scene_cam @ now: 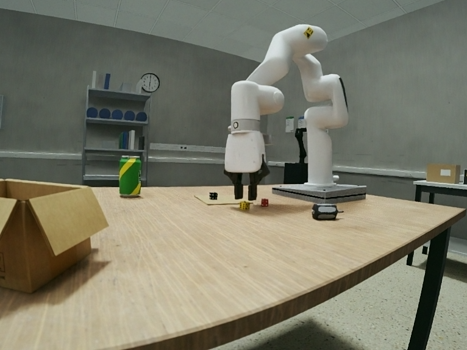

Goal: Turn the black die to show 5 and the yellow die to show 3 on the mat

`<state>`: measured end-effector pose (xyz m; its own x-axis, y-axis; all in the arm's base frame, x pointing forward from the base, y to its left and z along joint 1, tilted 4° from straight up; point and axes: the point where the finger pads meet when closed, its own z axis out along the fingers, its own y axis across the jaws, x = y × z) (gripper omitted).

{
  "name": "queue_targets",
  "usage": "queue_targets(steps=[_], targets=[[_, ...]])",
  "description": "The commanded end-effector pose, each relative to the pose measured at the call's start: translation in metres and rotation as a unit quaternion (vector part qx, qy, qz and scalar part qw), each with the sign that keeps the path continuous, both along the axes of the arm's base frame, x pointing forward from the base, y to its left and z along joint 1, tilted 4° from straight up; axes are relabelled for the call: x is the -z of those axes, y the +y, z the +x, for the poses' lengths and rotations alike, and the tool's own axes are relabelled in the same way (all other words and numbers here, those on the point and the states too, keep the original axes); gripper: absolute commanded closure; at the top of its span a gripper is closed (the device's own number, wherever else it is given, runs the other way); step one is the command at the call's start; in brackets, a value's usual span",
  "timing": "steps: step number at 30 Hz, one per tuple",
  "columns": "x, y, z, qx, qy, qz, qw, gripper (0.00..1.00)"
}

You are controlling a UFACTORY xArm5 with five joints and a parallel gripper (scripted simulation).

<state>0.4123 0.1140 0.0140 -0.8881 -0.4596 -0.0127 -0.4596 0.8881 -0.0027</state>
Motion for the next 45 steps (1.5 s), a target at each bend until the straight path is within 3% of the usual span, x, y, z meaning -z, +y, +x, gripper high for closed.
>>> queue_targets(steps=[1,29,45], targets=[[-0.001,0.0,0.001,0.0,-0.002,0.0,1.0,0.64],[0.0,0.0,0.001,0.0,-0.002,0.0,1.0,0.64],[0.019,-0.001,0.002,0.0,-0.002,0.0,1.0,0.64]])
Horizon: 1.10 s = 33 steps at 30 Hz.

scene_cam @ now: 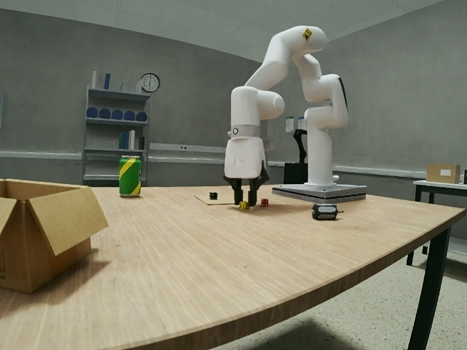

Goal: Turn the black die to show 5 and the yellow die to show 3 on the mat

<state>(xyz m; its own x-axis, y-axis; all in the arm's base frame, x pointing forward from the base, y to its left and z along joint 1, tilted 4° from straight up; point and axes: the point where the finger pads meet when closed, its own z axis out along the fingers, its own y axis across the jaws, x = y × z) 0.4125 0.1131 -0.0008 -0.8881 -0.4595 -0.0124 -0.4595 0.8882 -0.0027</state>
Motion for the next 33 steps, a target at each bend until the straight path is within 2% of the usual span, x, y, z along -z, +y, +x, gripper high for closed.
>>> queue_targets(steps=[1,33], targets=[[0.0042,0.0002,0.0017,0.0,-0.002,0.001,1.0,0.64],[0.008,0.0,0.0019,0.0,-0.002,0.001,1.0,0.64]])
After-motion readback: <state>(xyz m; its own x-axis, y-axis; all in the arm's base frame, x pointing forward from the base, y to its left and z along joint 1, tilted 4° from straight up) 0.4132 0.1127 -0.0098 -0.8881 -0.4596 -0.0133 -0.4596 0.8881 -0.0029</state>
